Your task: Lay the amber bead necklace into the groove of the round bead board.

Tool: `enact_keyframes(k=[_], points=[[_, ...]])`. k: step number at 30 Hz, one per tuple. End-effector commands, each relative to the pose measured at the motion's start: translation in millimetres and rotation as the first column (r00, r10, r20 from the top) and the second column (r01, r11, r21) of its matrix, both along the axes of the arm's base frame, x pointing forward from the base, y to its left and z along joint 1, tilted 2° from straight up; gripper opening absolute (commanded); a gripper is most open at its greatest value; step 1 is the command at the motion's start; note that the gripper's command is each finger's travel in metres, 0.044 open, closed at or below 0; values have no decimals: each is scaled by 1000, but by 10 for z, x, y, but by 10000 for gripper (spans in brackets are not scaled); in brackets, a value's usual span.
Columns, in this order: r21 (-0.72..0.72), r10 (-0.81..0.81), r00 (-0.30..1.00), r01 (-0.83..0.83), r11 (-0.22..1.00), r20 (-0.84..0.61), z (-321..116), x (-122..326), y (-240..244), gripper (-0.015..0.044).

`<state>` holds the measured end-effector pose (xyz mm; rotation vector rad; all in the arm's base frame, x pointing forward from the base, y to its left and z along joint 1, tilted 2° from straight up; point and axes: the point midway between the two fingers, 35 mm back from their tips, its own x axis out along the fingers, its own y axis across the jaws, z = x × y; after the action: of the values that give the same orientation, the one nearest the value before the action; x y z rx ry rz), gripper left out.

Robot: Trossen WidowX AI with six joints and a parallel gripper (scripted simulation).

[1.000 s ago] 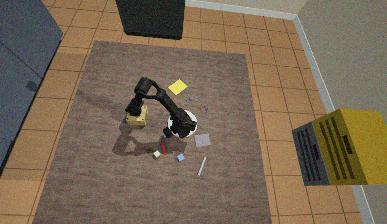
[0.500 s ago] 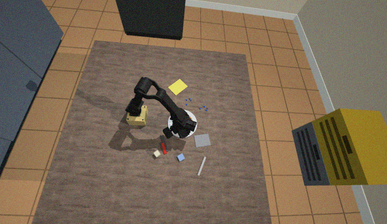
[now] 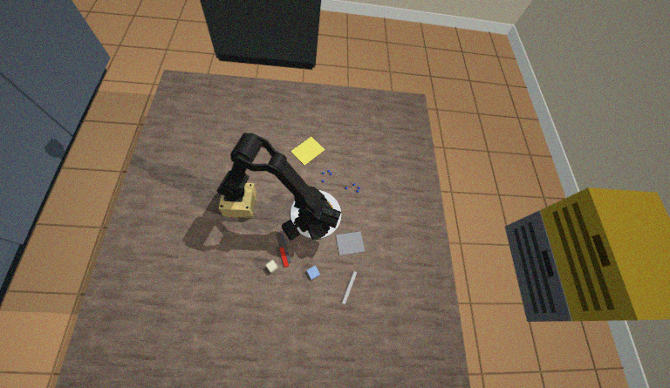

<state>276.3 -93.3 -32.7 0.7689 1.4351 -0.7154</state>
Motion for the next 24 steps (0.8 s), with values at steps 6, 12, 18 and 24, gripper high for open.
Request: enact_keyframes(k=[6, 12, 18, 24], points=[[1, 0, 1000, 0, 1000, -2, -35, -8, -2, 53], [1, 0, 1000, 0, 1000, -2, -35, -8, -2, 210], [2, 1, 1000, -1, 1000, -4, -19, -11, -1, 368], [6, 3, 1000, -3, 1000, -8, 35, -20, -1, 440]])
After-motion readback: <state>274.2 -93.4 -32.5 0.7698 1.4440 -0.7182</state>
